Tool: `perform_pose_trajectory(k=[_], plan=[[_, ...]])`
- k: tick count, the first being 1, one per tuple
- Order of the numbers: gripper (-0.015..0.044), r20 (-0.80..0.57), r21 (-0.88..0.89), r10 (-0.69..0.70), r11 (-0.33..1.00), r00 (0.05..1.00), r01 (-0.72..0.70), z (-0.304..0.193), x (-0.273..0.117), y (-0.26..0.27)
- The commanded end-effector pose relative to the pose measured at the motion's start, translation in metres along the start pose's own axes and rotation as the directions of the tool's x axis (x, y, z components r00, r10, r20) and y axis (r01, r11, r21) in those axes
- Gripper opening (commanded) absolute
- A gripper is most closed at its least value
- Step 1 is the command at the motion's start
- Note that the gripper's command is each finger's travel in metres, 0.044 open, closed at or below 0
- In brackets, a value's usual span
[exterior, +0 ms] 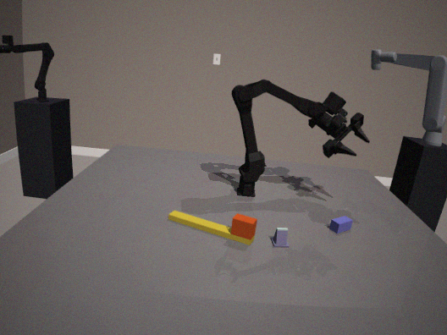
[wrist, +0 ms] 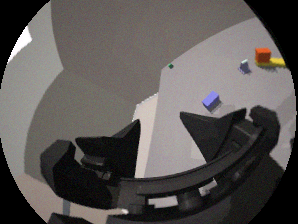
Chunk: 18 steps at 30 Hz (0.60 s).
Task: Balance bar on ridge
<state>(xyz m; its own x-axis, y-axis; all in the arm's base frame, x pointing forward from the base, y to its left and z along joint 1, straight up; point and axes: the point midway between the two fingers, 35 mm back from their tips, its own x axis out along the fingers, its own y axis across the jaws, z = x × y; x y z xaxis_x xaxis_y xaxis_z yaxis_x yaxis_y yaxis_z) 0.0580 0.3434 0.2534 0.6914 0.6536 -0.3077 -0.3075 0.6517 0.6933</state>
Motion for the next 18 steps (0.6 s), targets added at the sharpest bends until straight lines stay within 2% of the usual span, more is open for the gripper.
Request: perform_pose_trajectory(k=[1, 18], plan=[[0.0315, 0.007, 0.008, -0.042, 0.999, 0.999, 0.042, 0.008, 0.012, -0.007], [0.0315, 0.045, 0.051, -0.233, 0.972, 0.972, 0.23, 0.056, 0.055, -0.05]])
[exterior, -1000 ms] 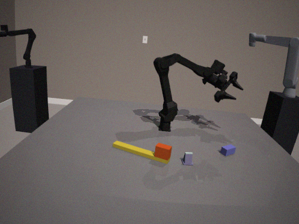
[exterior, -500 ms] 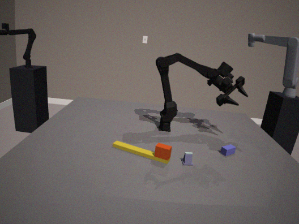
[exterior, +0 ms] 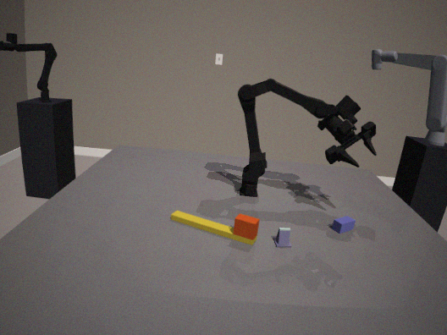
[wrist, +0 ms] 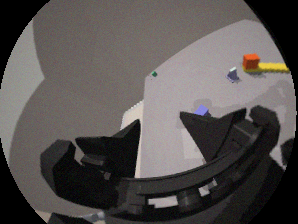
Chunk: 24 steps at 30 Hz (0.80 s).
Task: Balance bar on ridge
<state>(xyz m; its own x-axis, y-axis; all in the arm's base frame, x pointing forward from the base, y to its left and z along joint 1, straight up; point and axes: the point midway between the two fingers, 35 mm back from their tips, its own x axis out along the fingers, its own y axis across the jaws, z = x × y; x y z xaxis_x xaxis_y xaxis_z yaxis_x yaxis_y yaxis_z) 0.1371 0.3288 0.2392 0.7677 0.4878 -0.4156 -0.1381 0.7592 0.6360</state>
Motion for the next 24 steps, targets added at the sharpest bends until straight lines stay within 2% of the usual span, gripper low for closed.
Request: perform_pose_trajectory(k=[1, 24], plan=[[0.0315, 0.004, 0.025, -0.037, 0.999, 0.999, 0.037, 0.011, 0.01, -0.007], [0.0315, 0.033, 0.157, -0.303, 0.943, 0.953, 0.294, 0.084, 0.056, -0.07]])
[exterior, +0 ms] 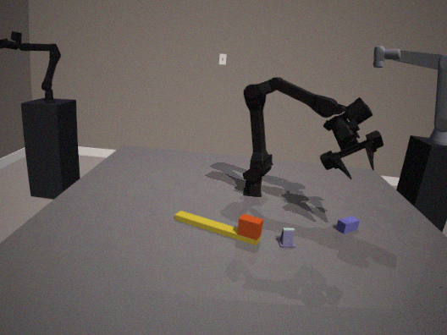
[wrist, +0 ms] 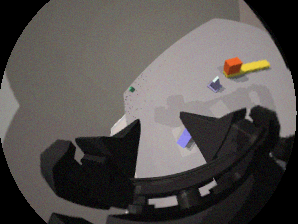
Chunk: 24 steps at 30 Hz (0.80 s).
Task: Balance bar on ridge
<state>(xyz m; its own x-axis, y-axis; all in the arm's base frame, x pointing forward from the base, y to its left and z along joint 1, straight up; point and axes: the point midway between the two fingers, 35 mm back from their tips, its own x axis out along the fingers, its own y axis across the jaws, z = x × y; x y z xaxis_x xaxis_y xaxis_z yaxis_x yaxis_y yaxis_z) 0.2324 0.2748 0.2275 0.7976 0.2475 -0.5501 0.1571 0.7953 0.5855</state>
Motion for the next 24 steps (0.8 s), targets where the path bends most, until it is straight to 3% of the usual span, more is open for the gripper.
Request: perform_pose_trajectory(k=[1, 24], plan=[[0.0315, 0.004, 0.026, -0.044, 0.999, 0.999, 0.044, 0.012, 0.009, -0.008], [0.0315, -0.005, 0.211, -0.342, 0.918, 0.94, 0.335, 0.082, 0.051, -0.08]])
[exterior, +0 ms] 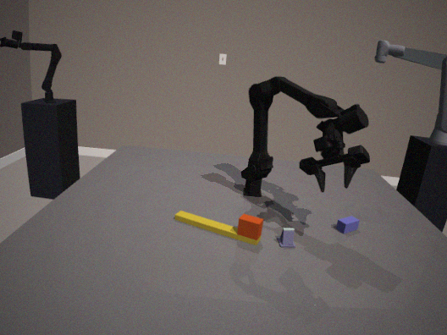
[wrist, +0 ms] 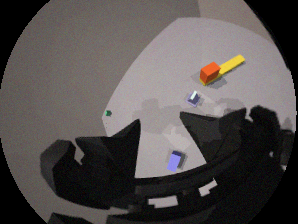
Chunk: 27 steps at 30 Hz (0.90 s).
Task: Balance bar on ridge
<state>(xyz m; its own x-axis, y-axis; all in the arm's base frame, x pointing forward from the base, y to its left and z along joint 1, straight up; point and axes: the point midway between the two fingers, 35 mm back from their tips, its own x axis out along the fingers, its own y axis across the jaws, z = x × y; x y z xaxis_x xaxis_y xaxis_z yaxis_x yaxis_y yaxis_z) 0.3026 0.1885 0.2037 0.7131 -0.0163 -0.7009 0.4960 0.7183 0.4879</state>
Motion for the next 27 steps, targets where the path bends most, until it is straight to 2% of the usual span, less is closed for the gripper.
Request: perform_pose_trajectory(k=[1, 27], plan=[[0.0315, -0.007, 0.039, -0.047, 0.998, 0.999, 0.047, 0.012, 0.008, -0.008], [0.0315, -0.103, 0.317, -0.332, 0.882, 0.938, 0.347, 0.093, 0.044, -0.078]])
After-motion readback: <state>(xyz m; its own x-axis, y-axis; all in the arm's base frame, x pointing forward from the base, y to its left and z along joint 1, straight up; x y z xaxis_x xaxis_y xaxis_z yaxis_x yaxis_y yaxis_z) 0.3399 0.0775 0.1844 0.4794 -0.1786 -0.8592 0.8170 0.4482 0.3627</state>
